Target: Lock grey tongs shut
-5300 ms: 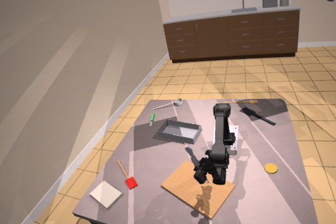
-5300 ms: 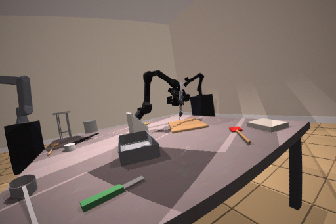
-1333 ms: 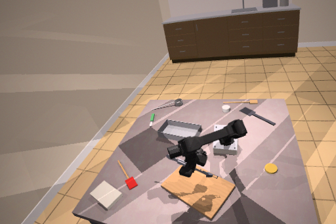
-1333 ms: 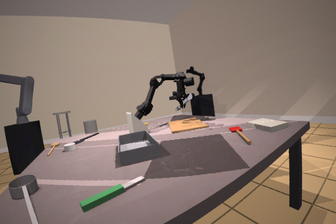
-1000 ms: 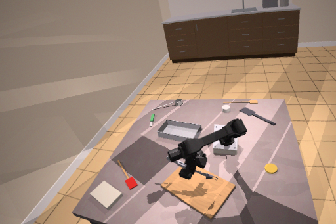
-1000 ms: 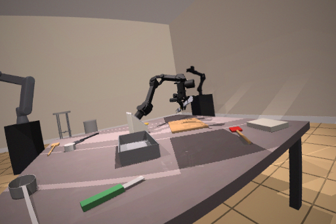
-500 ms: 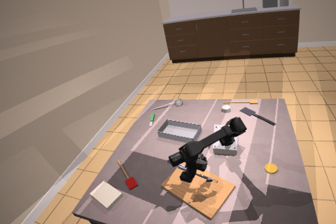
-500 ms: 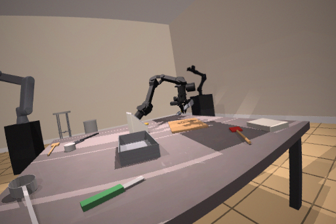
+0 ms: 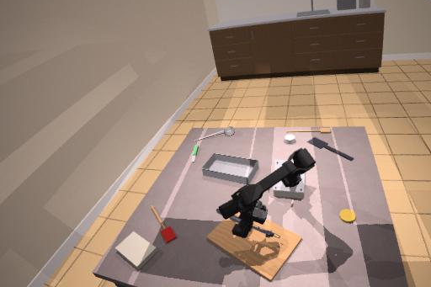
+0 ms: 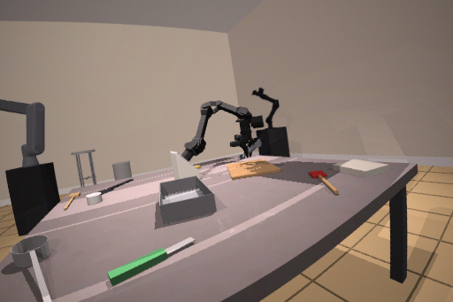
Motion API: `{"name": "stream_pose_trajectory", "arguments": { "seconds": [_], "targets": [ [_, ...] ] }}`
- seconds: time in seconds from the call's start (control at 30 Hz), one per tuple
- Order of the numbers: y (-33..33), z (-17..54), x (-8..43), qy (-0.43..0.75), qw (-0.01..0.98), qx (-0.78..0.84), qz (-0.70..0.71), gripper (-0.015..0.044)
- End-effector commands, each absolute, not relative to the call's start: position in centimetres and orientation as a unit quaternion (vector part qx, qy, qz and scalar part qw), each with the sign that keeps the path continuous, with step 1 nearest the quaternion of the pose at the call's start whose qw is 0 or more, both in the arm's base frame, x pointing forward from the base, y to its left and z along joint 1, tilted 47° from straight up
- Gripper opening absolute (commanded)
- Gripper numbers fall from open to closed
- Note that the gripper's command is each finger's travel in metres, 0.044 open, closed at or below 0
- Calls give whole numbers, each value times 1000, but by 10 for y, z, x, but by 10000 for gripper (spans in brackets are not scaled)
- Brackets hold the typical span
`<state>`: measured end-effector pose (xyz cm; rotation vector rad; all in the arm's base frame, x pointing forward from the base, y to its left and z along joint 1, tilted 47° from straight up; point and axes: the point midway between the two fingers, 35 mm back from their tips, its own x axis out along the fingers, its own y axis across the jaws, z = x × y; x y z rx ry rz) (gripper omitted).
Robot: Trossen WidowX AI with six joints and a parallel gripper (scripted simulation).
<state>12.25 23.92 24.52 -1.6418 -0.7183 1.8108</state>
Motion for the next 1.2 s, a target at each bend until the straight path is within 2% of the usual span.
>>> {"name": "stream_pose_trajectory", "arguments": {
  "seconds": [0.0, 0.57, 1.17],
  "targets": [
    [243, 241, 121, -268, 296, -617, 678, -150],
    [256, 231, 116, -270, 301, -615, 677, -150],
    [256, 231, 115, -272, 298, -613, 679, 323]
  ]
}}
